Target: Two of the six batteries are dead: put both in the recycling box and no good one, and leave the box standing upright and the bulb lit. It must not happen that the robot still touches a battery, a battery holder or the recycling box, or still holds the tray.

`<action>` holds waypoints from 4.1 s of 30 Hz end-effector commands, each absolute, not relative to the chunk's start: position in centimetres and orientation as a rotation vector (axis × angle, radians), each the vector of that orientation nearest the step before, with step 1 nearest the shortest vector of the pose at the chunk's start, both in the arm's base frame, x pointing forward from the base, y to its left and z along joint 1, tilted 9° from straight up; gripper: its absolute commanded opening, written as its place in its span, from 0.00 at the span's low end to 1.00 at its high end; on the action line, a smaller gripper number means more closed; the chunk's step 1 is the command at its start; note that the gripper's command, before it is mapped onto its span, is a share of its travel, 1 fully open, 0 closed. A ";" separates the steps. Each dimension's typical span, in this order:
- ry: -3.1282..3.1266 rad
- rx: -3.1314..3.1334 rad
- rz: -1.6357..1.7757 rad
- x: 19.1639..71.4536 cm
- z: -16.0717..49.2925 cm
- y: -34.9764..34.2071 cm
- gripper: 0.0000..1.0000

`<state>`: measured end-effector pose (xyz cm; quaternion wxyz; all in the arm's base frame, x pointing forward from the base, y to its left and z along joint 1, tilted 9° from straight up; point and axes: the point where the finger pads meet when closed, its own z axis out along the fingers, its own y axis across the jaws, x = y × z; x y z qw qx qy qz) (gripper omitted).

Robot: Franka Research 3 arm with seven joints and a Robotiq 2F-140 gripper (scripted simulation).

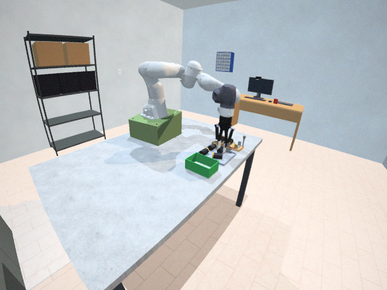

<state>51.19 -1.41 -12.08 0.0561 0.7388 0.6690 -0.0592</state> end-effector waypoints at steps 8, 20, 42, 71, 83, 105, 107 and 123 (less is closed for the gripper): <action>2.020 2.239 -0.168 51.6 -12.1 -1.5 0.16; 2.020 2.239 -0.168 51.6 -12.1 -1.5 0.29; 2.020 2.239 -0.168 51.6 -9.5 -1.0 0.29; 2.020 2.239 -0.168 51.6 -0.7 0.4 0.29; 2.020 2.239 -0.168 52.0 0.7 -8.0 0.29; 2.369 1.895 -0.196 52.0 0.7 -8.4 0.29; 2.423 1.831 -0.201 52.0 0.7 -8.4 0.29; 3.097 0.331 -0.255 52.0 0.7 -8.4 0.29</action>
